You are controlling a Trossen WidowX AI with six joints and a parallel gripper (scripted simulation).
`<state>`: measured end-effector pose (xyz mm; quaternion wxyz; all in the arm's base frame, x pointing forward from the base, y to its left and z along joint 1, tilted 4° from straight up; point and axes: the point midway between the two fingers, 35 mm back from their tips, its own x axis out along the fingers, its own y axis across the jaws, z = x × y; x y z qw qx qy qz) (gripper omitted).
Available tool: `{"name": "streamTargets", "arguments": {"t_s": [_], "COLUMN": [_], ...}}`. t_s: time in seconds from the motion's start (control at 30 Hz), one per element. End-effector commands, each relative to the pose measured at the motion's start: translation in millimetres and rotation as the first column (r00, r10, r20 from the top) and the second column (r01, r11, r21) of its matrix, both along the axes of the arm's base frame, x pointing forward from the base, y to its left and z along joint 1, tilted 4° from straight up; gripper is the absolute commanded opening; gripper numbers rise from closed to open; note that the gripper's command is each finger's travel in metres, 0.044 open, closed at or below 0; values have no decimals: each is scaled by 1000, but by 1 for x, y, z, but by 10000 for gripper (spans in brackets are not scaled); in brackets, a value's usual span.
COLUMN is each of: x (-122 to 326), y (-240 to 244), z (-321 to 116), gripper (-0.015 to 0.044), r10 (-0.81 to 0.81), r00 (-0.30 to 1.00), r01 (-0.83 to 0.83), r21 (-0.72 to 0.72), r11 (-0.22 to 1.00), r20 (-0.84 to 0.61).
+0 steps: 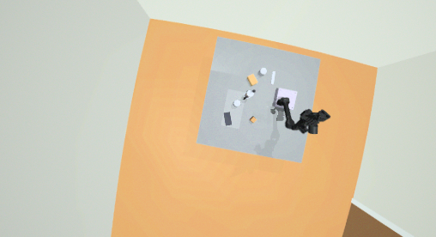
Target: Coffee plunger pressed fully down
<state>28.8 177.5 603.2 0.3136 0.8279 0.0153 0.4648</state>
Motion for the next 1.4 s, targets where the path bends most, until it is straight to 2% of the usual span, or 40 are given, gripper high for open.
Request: {"name": "streamTargets", "arguments": {"t_s": [0.0,0.07,0.13,0.23,0.3,0.4,0.47,0.57,0.67,0.77,0.93,1.03,1.13,1.27,1.37], "x": [0,0,2,13,26,51,73,105,135,165,211,233,251,266,268], "y": [-3,-16,-39,-85,-113,-152,-173,-197,-212,-221,-223,-218,-207,-188,-172], "z": [1,4,9,12,9,0,-11,-30,-53,-80,-133,-168,-206,-257,-291], "gripper": [426,440,440,440,440,440,440,440,440,440,440,440,440,440,440], "r10": [15,86,215,457,596,744,794,793,728,616,367,208,57,-115,-204], "r00": [1000,996,975,889,802,649,550,437,374,357,433,525,634,780,855], "r01": [-15,-83,-197,-375,-450,-477,-435,-322,-176,-21,201,279,302,241,151], "r21": [17,101,248,524,679,847,901,897,815,666,309,63,-179,-464,-606], "r11": [1000,991,949,765,580,236,7,-302,-553,-746,-930,-958,-936,-852,-781], "r20": [-5,-25,-47,-29,23,158,259,424,575,702,823,826,771,616,477]}}
